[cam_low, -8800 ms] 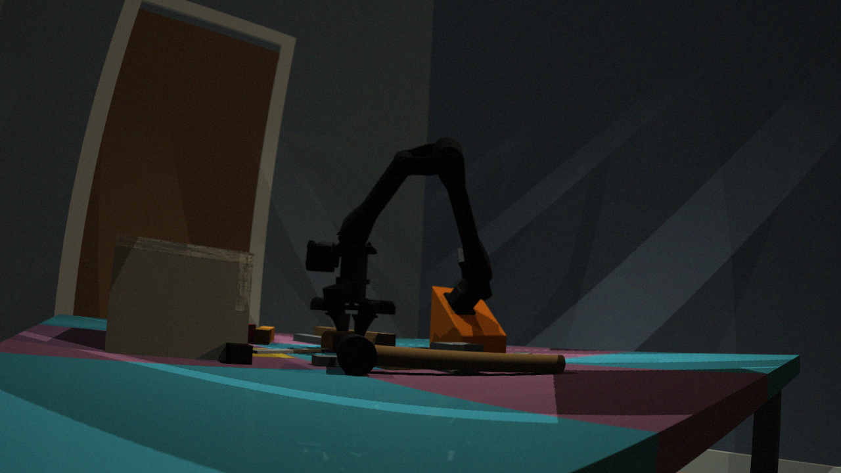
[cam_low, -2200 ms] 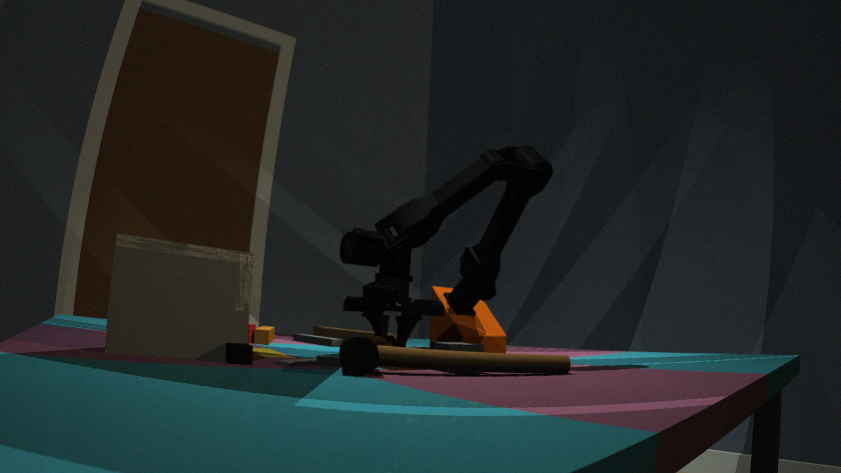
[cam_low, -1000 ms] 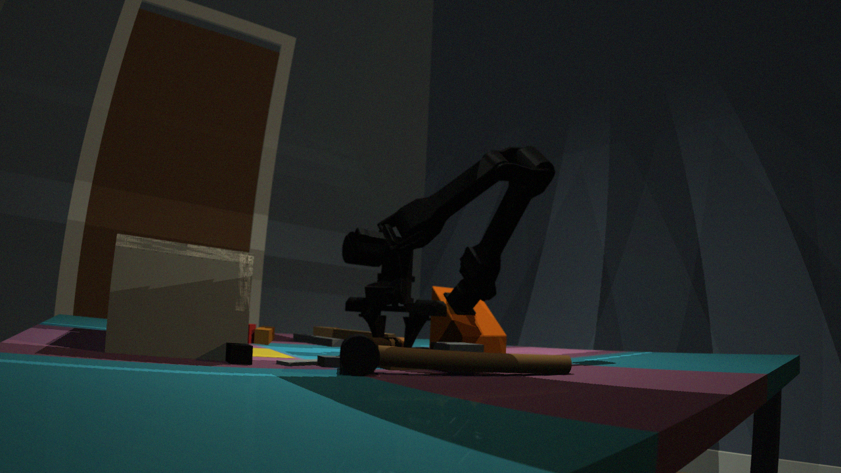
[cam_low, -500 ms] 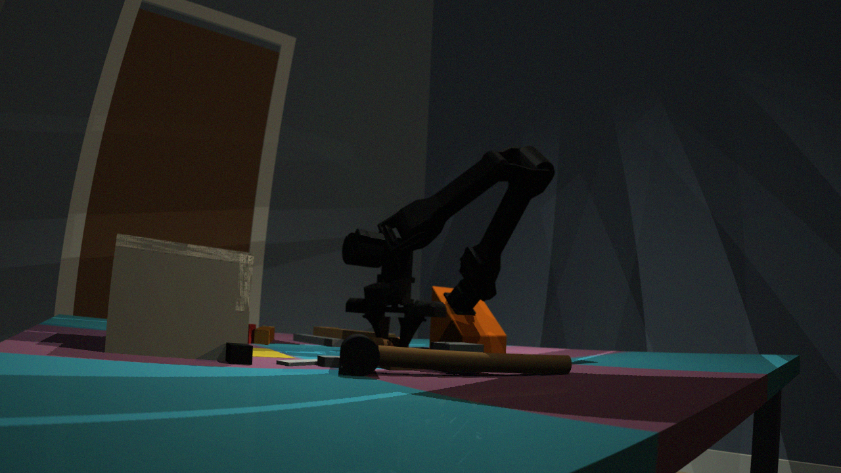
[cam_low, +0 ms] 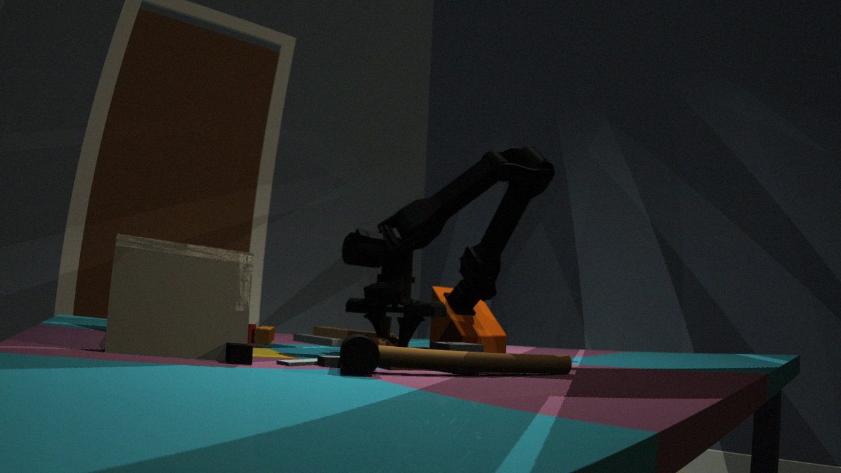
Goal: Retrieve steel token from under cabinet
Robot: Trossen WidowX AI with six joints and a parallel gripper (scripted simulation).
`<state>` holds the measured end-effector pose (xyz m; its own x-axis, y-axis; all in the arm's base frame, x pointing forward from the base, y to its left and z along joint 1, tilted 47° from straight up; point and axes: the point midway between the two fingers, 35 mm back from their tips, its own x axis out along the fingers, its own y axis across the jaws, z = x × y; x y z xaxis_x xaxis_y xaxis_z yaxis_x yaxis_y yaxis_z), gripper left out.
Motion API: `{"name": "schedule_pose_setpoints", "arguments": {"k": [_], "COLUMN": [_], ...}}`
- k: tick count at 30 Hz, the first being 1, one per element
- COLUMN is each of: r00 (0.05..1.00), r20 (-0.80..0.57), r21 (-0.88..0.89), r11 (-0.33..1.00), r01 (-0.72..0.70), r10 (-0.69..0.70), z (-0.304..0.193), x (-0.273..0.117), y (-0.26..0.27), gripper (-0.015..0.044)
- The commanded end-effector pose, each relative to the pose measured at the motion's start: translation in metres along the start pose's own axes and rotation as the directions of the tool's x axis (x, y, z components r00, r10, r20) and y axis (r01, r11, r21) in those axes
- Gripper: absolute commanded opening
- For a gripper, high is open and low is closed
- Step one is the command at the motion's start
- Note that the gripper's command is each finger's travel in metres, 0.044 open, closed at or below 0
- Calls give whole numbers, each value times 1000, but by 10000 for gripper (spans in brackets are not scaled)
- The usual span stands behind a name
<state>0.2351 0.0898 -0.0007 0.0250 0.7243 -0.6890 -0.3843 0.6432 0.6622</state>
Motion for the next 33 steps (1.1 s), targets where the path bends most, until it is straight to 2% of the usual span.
{"name": "schedule_pose_setpoints", "arguments": {"k": [1, 9, 33], "r00": [1000, 1000, 1000], "r20": [0, 0, 1], "r21": [16, 17, 169], "r11": [1000, 1000, 986], "r01": [1, 0, -1], "r10": [-1, 0, 1], "z": [0, 1, 6], "x": [0, 0, -1], "y": [0, 1, 10], "gripper": [0, 0, 0]}}
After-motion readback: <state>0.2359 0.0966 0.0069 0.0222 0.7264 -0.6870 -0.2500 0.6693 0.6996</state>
